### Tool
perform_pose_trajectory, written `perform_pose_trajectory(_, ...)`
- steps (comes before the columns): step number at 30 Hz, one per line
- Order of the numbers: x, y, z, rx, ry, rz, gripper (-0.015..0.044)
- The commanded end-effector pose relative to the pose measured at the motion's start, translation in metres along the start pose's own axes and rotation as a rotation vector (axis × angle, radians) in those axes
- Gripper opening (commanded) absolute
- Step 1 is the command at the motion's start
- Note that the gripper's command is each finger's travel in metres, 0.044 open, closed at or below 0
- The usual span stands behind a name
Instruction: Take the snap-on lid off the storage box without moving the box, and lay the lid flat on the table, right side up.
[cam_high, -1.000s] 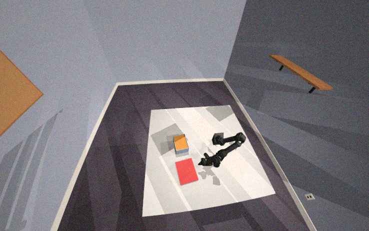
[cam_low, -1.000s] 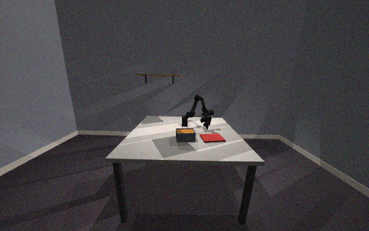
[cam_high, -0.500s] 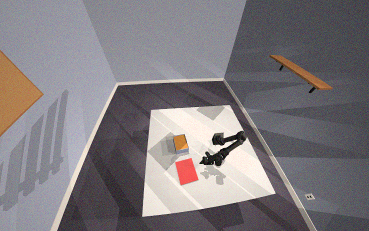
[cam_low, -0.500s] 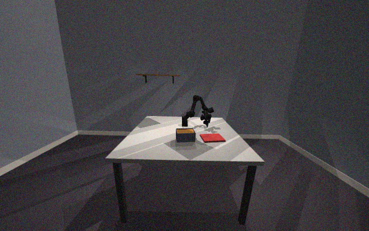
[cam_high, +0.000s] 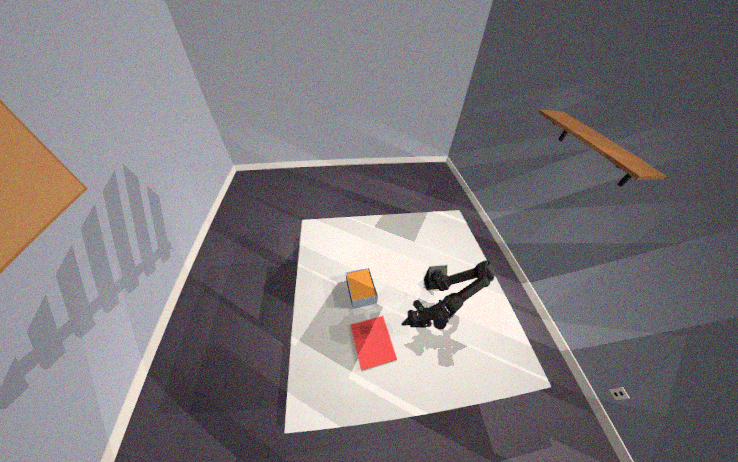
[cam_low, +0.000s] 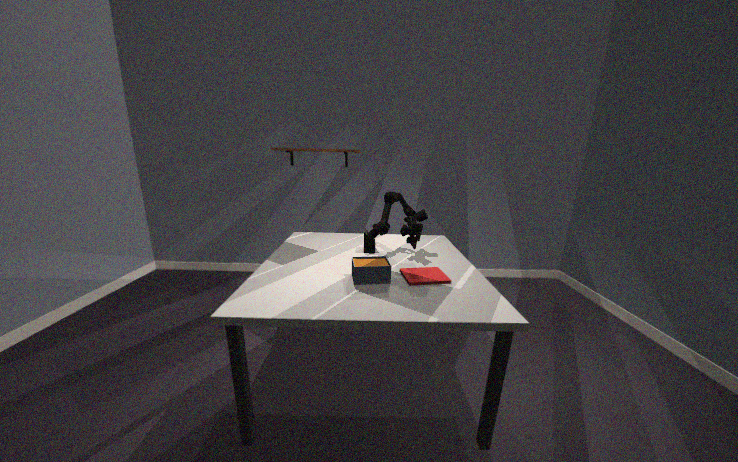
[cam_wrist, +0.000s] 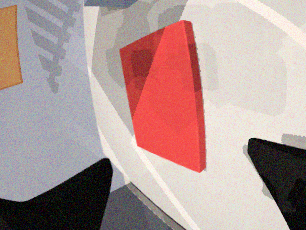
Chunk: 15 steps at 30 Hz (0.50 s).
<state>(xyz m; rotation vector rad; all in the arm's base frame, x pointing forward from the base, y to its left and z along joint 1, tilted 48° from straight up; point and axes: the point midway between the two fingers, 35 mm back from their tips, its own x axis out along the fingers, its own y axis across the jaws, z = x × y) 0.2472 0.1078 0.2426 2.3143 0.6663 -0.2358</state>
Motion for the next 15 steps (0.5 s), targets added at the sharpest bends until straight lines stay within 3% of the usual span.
perform_pose_trajectory(1,-0.0093,0.0063,-0.0032,-0.007,0.009,0.003,0.044)
perform_pose_trajectory(15,-0.0047,0.0029,0.0,-0.007,0.009,0.003,0.044)
